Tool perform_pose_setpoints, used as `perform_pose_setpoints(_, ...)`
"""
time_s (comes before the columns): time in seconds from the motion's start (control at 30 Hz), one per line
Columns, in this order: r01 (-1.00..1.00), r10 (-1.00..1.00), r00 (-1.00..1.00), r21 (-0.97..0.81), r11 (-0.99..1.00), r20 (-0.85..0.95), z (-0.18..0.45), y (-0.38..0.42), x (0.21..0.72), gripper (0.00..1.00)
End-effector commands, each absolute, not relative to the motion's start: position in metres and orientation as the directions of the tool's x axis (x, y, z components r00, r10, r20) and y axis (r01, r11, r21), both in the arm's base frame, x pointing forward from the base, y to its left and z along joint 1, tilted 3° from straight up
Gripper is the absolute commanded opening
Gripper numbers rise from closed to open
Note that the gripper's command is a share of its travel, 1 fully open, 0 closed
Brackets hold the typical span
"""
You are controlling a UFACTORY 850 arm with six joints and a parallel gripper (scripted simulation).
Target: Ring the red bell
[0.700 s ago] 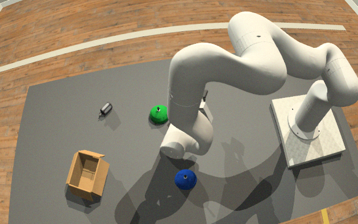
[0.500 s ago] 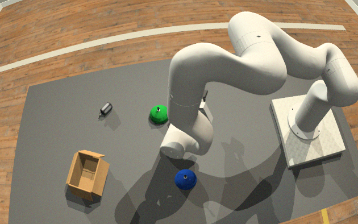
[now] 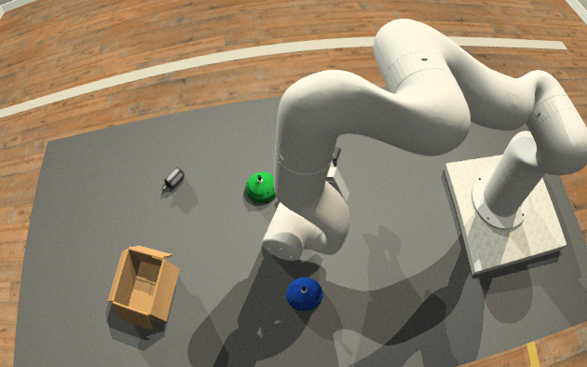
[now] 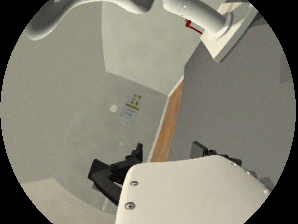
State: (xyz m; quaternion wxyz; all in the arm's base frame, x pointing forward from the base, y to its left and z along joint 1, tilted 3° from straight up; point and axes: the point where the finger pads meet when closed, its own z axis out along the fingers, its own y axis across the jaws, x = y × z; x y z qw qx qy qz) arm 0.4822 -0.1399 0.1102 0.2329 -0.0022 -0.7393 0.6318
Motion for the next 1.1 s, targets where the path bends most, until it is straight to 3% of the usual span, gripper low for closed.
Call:
perform_pose_setpoints(0.0,-0.278,0.302,-0.894,-0.939,0.204,0.331,0.111,-0.14,0.482,1.0)
perform_pose_setpoints(0.4,-0.012,0.409,-0.906,-0.971,0.239,0.112,0.115,-0.134,0.477,1.0)
perform_pose_setpoints(0.5,0.161,0.488,-0.873,-0.958,0.238,-0.025,0.117,-0.128,0.474,1.0)
perform_pose_setpoints(0.77,0.587,0.702,-0.622,-0.8,0.124,-0.348,0.124,-0.107,0.475,1.0)
perform_pose_setpoints(0.97,0.718,0.771,-0.461,-0.695,0.033,-0.44,0.128,-0.097,0.479,1.0)
perform_pose_setpoints(1.03,0.819,0.822,-0.261,-0.567,-0.089,-0.506,0.133,-0.085,0.485,1.0)
perform_pose_setpoints(1.07,0.819,0.822,-0.261,-0.567,-0.089,-0.506,0.133,-0.085,0.485,1.0)
